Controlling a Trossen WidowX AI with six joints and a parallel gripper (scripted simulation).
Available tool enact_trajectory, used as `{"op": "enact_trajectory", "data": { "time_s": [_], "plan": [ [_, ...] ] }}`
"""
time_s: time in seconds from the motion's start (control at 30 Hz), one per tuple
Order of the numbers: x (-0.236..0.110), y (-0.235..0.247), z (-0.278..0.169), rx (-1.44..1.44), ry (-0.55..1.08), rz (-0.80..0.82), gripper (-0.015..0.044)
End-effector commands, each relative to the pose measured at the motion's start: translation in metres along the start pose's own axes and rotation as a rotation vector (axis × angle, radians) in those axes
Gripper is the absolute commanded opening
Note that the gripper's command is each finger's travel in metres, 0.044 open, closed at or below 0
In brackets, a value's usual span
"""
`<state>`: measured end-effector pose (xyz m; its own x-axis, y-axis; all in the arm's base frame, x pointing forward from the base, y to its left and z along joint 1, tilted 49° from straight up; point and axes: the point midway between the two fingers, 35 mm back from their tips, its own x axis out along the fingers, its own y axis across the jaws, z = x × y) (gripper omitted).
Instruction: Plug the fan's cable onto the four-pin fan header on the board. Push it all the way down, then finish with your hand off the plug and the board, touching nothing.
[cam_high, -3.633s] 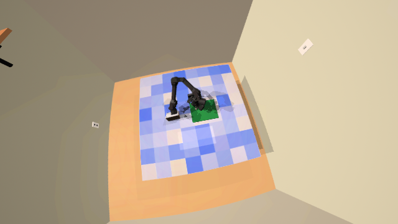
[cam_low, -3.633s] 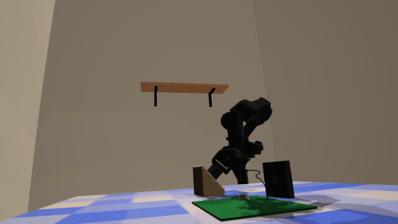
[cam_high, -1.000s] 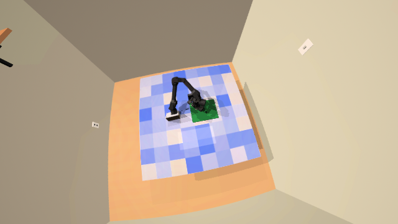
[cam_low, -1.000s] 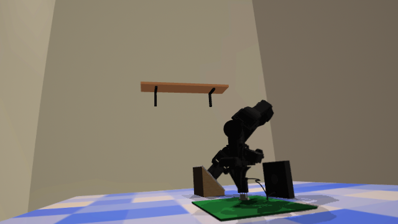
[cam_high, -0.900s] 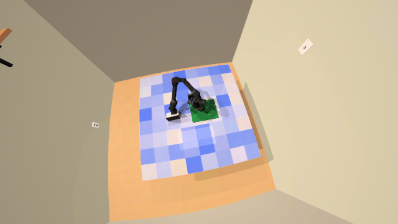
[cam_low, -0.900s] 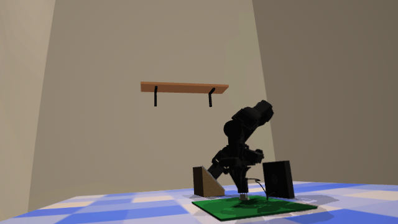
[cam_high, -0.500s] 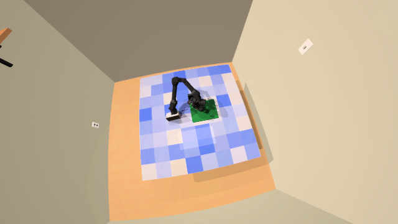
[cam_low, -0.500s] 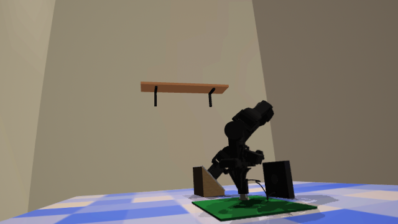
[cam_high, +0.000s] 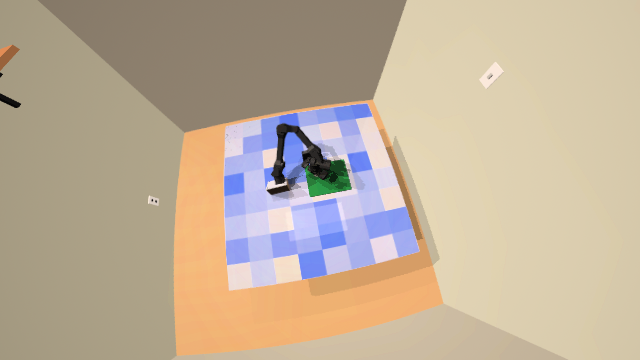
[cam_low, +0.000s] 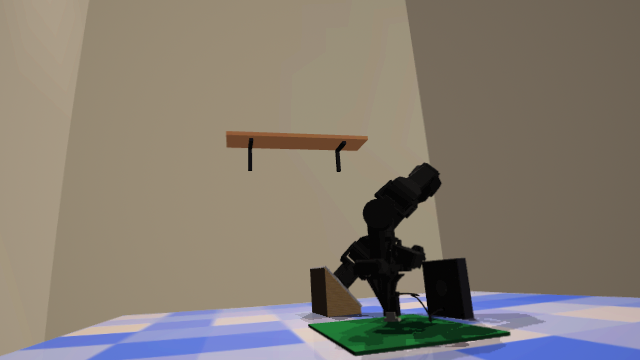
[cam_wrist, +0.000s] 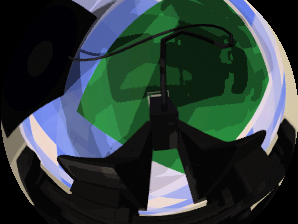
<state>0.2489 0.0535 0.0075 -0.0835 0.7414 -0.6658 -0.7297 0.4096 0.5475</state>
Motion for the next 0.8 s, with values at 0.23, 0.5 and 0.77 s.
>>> {"op": "enact_trajectory", "data": {
  "time_s": [0.23, 0.5, 0.77],
  "plan": [
    [0.003, 0.000, 0.000, 0.000, -0.001, 0.000, 0.0079],
    [0.003, 0.000, 0.000, 0.000, -0.001, 0.000, 0.0260],
    [-0.052, 0.000, -0.001, 0.005, -0.002, 0.000, 0.0260]
  ]
}}
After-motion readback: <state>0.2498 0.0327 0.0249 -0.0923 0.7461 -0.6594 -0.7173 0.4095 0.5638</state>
